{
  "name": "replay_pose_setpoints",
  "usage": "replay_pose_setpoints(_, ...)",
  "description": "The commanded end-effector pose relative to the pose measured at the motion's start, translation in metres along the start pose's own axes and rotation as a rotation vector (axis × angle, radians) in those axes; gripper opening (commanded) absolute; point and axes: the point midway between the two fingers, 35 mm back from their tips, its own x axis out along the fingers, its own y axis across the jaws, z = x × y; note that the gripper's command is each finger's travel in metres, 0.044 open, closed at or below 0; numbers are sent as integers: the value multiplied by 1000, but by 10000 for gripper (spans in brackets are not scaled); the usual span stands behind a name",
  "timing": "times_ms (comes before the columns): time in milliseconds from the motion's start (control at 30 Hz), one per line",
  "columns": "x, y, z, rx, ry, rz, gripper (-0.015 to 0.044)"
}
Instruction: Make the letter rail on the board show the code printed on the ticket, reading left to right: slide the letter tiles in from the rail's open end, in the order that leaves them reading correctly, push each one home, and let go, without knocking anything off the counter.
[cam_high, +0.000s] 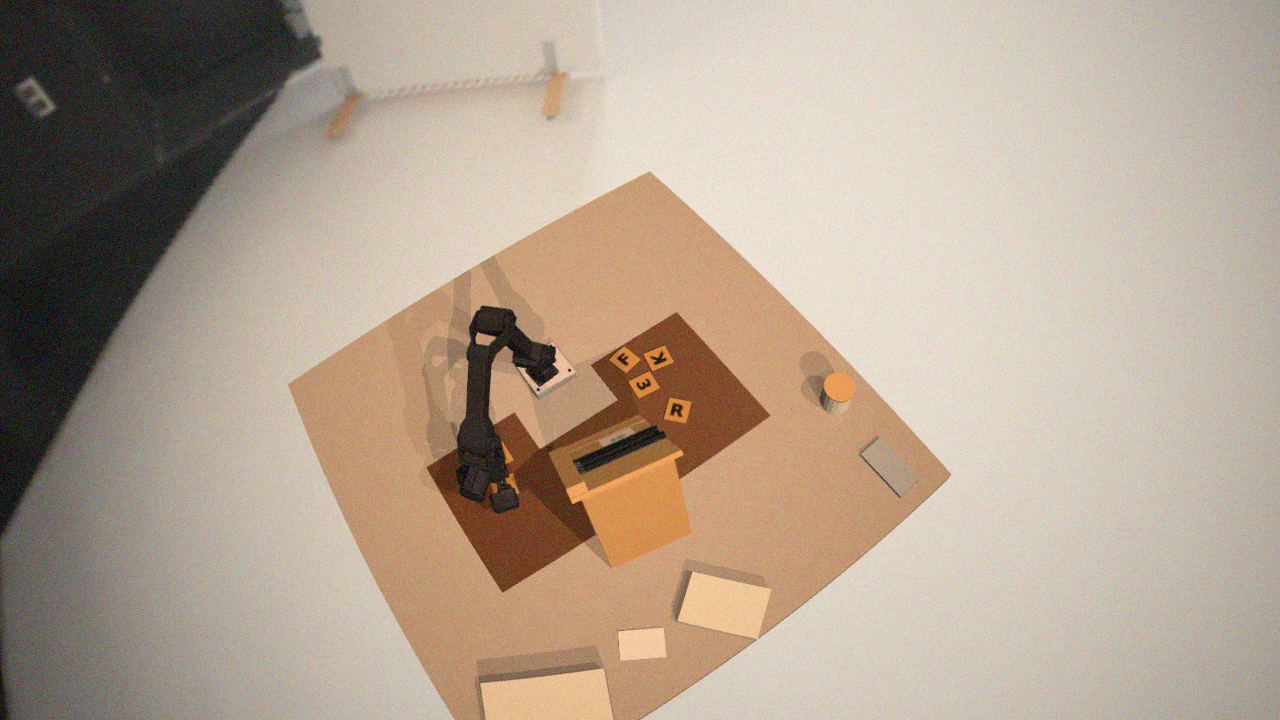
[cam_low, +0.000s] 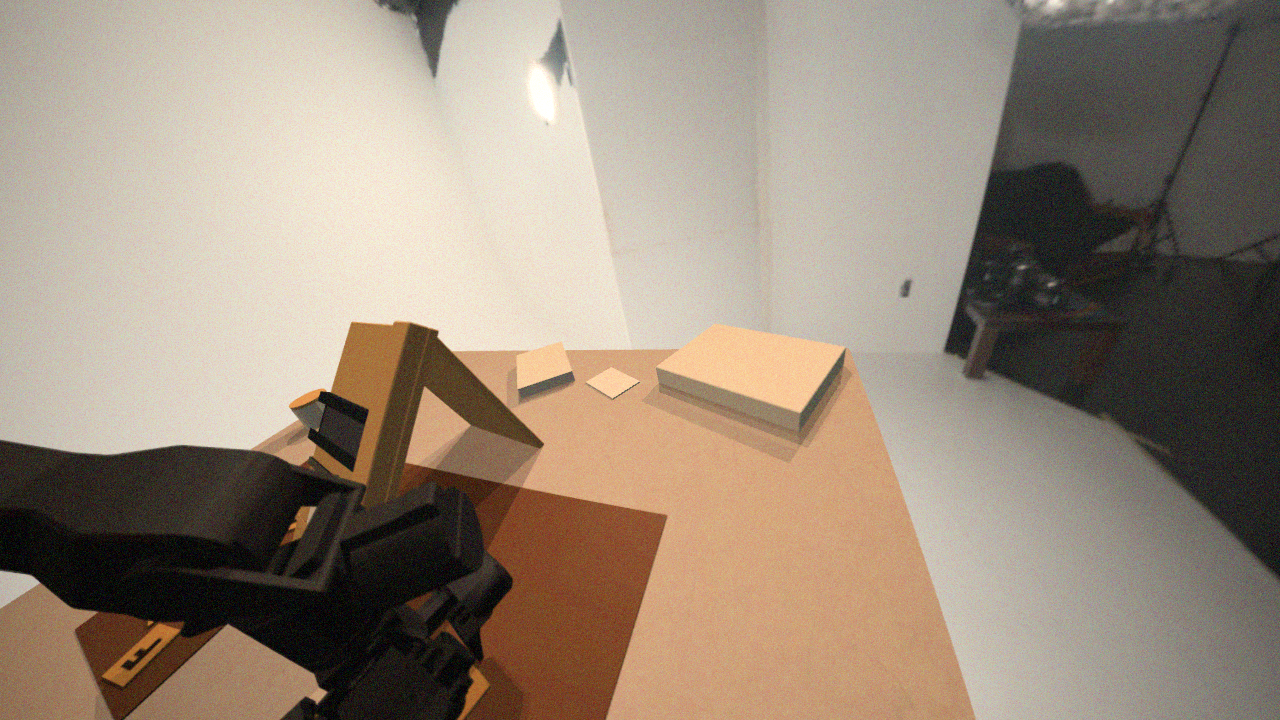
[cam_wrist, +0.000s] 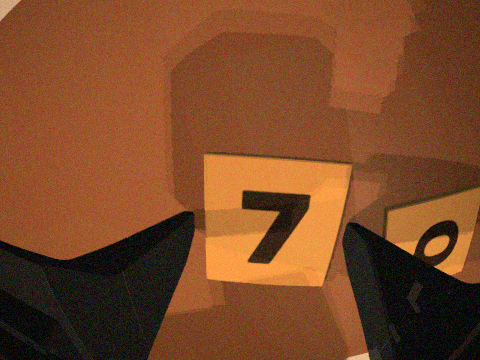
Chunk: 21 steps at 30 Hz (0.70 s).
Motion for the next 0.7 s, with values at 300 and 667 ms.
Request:
replay_pose_setpoints(300, 1, 0, 0, -2, -2, -2, 233)
replay_pose_setpoints(667, -6, -1, -1, -2, -2, -2, 0)
